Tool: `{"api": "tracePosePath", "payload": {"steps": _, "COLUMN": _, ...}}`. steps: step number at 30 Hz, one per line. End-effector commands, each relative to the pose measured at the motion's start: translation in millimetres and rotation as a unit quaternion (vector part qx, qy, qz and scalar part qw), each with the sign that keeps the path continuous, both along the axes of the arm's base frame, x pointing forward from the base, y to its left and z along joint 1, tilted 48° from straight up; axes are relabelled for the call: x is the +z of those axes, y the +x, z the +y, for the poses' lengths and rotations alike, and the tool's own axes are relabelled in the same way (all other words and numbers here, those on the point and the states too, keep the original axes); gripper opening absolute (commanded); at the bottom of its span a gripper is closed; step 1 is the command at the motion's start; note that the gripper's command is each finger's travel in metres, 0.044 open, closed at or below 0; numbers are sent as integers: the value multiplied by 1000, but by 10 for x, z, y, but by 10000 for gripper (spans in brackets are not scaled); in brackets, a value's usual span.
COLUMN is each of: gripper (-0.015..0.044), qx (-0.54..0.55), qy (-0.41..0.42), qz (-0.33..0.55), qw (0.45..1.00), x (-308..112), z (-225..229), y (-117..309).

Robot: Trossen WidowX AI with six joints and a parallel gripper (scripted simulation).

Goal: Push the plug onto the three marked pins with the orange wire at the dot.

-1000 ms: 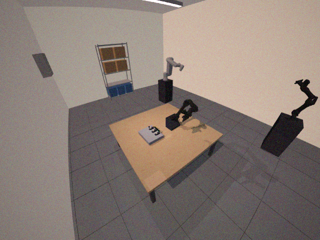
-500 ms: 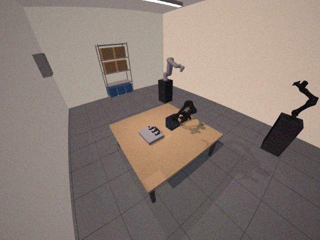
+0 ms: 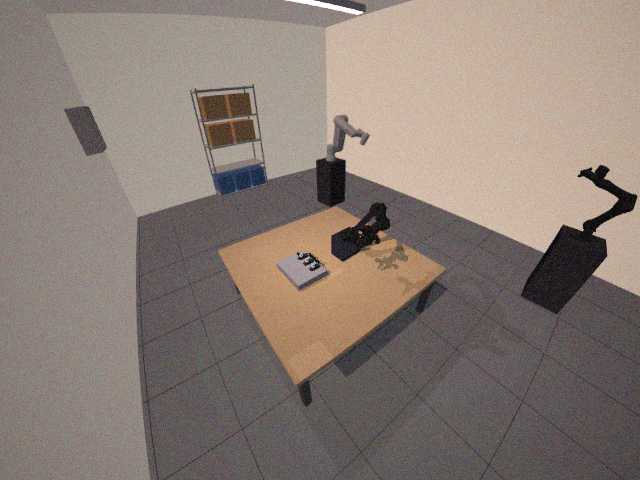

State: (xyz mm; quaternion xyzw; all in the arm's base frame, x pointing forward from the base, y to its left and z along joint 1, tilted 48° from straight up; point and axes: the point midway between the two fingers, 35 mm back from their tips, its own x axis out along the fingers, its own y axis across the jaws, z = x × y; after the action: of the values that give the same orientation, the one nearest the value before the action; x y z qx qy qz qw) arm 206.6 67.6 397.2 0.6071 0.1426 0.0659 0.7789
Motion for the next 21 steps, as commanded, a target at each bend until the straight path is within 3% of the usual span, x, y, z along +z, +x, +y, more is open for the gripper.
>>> {"api": "tracePosePath", "payload": {"steps": 1, "gripper": 115, "qx": -1, "qy": -31, "qz": -11, "qw": 999, "x": -40, "z": -1, "y": 84}}
{"api": "tracePosePath", "payload": {"steps": 21, "gripper": 115, "qx": -17, "qy": -180, "qz": -73, "qw": 981, "x": -164, "z": -86, "y": 431}}
